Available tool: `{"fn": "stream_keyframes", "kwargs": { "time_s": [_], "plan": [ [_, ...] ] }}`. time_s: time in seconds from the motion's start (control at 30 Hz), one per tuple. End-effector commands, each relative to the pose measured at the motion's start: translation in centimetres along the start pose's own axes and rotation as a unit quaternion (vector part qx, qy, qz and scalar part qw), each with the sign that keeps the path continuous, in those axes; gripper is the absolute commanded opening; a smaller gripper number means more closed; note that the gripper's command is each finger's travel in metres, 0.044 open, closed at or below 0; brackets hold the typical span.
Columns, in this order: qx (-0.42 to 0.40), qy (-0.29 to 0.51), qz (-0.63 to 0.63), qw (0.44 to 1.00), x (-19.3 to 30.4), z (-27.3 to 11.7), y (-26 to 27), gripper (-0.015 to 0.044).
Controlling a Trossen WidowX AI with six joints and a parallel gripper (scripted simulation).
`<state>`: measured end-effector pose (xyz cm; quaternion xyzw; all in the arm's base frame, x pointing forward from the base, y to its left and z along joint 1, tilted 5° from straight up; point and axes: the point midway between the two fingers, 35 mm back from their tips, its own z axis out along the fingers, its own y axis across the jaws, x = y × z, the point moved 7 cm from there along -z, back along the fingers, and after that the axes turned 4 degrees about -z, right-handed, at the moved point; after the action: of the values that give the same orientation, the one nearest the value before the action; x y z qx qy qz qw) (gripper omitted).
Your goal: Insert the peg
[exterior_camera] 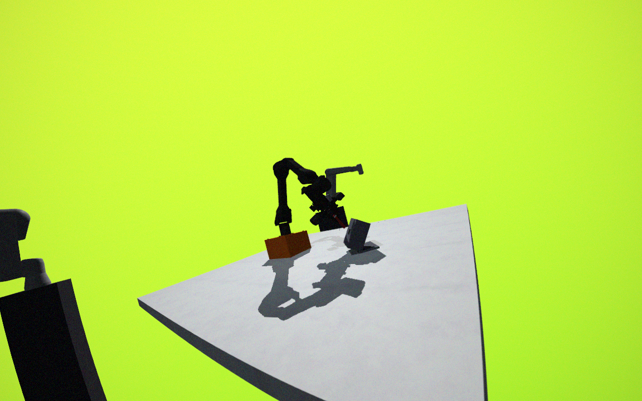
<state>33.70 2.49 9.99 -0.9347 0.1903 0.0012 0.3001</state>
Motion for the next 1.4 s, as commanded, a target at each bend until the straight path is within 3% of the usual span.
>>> {"fn": "stream_keyframes", "kwargs": {
  "time_s": [0.0, 1.37],
  "plan": [
    [0.011, 0.004, 0.001, 1.0, 0.4, -0.3, 0.4, 0.0],
    [0.098, 0.051, 0.031, 0.993, 3.3, -3.2, 5.1, 0.0]
  ]
}}
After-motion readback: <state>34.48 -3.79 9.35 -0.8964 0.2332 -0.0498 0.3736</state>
